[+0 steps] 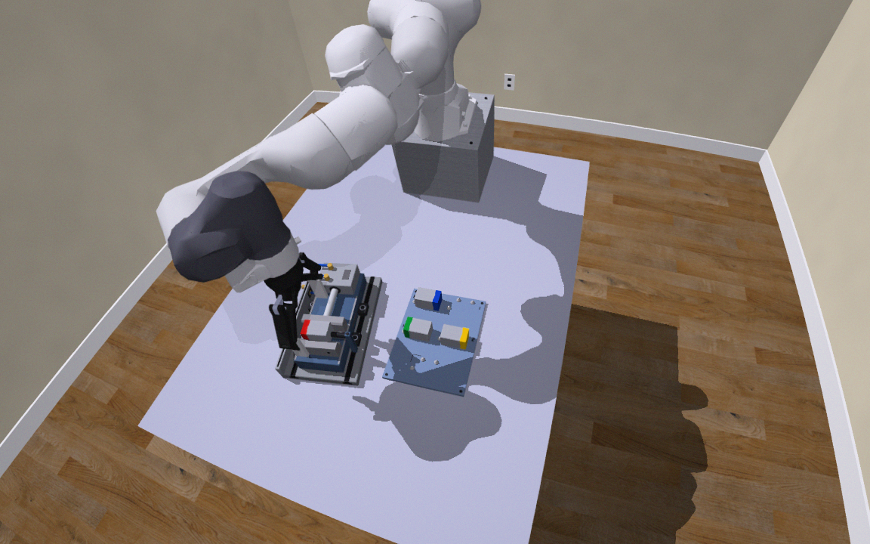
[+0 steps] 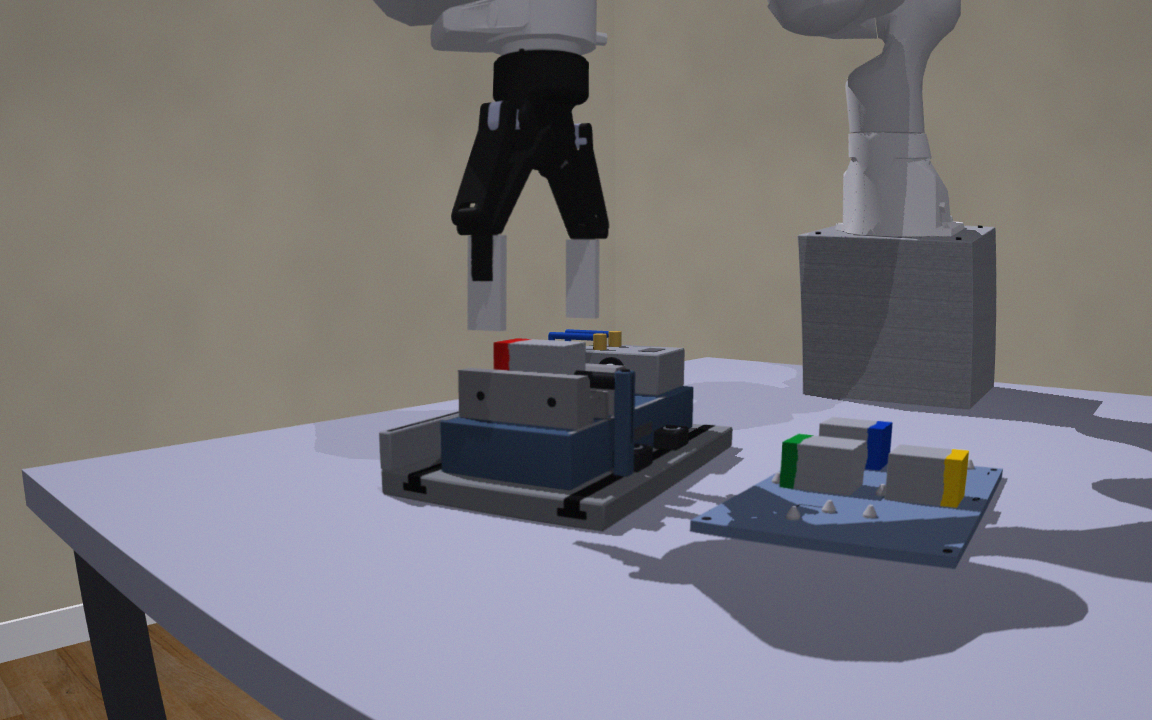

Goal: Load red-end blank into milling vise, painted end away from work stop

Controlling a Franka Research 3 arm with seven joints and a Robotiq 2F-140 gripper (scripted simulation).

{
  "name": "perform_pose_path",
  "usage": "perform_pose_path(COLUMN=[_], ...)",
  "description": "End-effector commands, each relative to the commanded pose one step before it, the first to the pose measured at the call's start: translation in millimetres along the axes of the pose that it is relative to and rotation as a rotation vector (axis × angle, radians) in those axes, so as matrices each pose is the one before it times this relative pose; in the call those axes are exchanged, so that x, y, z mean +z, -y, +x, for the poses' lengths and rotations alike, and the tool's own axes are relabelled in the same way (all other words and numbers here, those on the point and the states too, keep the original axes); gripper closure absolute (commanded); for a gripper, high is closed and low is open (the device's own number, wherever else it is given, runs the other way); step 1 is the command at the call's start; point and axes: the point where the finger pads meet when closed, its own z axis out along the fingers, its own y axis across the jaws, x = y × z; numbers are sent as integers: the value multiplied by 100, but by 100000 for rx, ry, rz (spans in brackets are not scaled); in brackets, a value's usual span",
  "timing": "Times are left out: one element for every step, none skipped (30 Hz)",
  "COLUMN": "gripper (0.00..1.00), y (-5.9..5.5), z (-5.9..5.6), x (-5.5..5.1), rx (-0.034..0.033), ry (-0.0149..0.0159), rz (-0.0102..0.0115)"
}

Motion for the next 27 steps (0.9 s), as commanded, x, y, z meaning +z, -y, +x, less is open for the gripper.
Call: perform_pose_path(gripper=[0,0,0,0,0,0,0,0,0,0,0,0,0,0,0,0,0,0,0,0,0,0,0,0,0,0,0], y=[-42,0,0,0,43,-2,-2,-2,-2,0,0,0,0,0,0,0,0,0,0,0,0,55,-4,-4,-4,-4,0], z=[37,0,0,0,-43,-3,-3,-3,-3,0,0,0,0,0,0,0,0,0,0,0,0,-66,0,0,0,0,0], x=[-160,0,0,0,86,-60,-60,-60,-60,0,0,0,0,0,0,0,0,0,0,0,0,102,-60,-60,-60,-60,0], rx=[-446,0,0,0,355,-89,-89,-89,-89,0,0,0,0,0,0,0,0,0,0,0,0,290,-73,-73,-73,-73,0], ry=[-141,0,0,0,120,-30,-30,-30,-30,0,0,0,0,0,0,0,0,0,0,0,0,204,-51,-51,-51,-51,0], rz=[-182,0,0,0,148,-37,-37,-37,-37,0,0,0,0,0,0,0,0,0,0,0,0,176,-44,-44,-44,-44,0])
